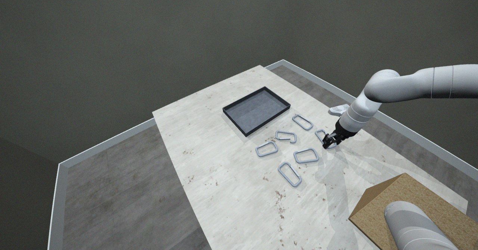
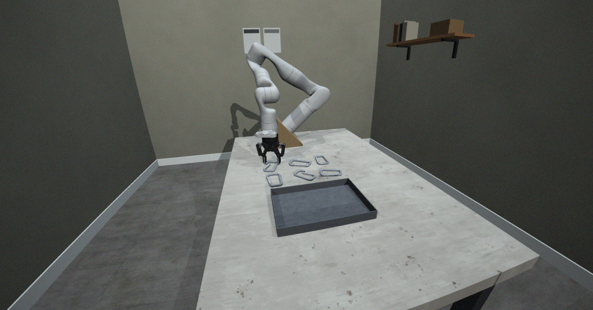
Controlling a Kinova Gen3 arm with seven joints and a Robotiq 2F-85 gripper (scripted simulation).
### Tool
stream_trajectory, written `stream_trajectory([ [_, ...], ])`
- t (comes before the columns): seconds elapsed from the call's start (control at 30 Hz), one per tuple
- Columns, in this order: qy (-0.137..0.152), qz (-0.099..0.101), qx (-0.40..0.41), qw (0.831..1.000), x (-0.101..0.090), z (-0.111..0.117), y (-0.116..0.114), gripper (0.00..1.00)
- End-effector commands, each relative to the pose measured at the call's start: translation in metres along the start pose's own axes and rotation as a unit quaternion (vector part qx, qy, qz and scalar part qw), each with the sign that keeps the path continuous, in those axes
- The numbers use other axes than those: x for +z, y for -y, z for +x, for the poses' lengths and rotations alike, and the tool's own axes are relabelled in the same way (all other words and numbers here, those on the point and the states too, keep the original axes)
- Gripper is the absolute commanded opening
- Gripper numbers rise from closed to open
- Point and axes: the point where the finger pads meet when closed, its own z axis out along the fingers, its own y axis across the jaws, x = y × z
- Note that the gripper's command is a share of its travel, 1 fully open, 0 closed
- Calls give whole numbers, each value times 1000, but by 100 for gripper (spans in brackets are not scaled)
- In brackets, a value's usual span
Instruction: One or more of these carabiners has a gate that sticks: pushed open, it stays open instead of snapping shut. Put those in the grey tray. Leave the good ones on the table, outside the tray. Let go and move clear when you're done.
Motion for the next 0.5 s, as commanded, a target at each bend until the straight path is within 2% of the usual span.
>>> stream_trajectory([
  [0.0,-1,0,0,1000,-1,0,0,0],
  [0.17,-1,0,0,1000,-1,0,0,0],
  [0.2,1,0,0,1000,-51,0,0,0],
  [0.47,1,0,0,1000,-51,0,0,0],
])
